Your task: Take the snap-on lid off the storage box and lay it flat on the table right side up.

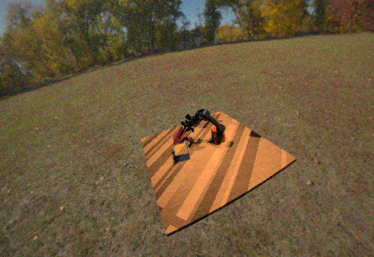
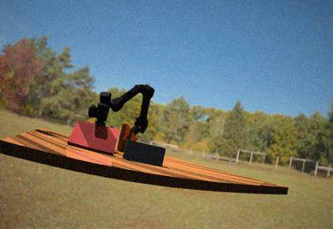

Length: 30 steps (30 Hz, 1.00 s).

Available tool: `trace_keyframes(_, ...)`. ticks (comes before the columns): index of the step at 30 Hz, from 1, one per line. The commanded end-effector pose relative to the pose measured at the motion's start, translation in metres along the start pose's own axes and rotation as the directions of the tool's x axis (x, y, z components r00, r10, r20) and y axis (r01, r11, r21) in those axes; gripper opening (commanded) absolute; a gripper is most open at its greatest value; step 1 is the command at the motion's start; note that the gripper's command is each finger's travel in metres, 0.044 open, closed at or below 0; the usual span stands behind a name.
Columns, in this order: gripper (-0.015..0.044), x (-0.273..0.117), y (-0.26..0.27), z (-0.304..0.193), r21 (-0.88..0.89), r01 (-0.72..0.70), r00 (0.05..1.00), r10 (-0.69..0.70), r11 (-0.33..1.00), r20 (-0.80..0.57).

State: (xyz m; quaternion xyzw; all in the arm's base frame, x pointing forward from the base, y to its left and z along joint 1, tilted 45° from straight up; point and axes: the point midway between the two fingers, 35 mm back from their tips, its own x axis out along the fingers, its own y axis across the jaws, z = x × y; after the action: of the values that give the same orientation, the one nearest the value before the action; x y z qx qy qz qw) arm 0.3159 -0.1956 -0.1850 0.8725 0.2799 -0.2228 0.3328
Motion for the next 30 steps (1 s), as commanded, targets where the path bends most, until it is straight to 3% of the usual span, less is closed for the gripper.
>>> trace_keyframes(1,0.0000,0.003,-0.003,0.000,0.000,0.001,1.000,-0.001,1.000,0.003)
trace_keyframes(30,0.0000,0.018,-0.021,0.000,0.000,0.001,1.000,-0.001,1.000,0.002)
